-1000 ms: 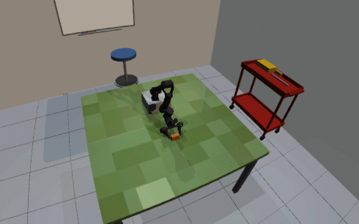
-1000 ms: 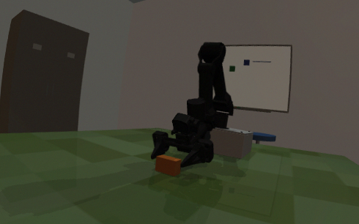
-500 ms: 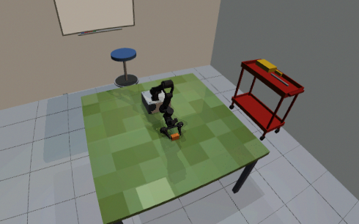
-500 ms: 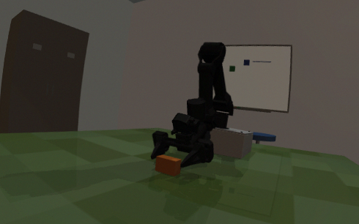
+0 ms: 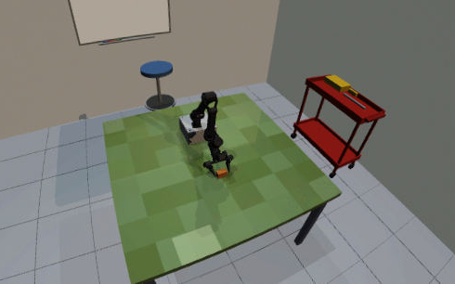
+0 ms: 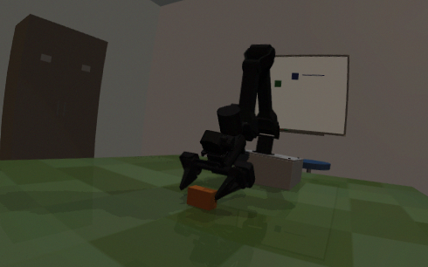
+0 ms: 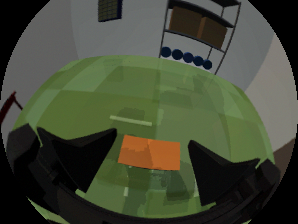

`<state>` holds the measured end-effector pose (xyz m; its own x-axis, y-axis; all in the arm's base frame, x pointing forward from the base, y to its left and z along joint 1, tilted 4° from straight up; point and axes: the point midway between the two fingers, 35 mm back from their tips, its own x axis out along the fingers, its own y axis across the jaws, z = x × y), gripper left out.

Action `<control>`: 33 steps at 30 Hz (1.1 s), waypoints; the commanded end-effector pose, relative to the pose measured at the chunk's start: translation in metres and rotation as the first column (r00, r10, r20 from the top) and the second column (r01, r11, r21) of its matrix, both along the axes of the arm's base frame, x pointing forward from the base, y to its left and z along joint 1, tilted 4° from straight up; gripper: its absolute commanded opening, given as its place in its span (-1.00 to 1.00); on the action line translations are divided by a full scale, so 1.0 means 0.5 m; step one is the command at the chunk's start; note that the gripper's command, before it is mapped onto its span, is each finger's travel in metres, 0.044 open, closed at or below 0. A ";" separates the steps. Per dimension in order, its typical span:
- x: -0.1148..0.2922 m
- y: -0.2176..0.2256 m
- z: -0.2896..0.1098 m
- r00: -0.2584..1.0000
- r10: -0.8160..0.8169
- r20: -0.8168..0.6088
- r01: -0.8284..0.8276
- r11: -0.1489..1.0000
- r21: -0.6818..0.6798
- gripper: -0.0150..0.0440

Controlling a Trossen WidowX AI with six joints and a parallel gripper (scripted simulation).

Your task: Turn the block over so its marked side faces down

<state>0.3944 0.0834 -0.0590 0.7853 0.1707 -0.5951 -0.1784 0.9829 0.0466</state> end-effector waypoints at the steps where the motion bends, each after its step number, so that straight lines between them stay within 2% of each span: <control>1: -0.027 -0.007 0.089 0.971 0.014 -0.240 -0.024 0.999 -0.040 1.00; 5: -0.052 -0.013 0.121 0.950 0.014 -0.312 -0.031 0.998 -0.050 1.00; 20: -0.051 -0.013 0.121 0.948 0.014 -0.318 -0.031 0.998 -0.051 1.00; 33: 0.022 -0.001 0.147 0.758 -0.008 -0.653 -0.080 0.991 -0.106 1.00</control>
<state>0.3974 0.0813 0.0059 0.3204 0.1017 -0.9418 -0.1785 0.9829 0.0454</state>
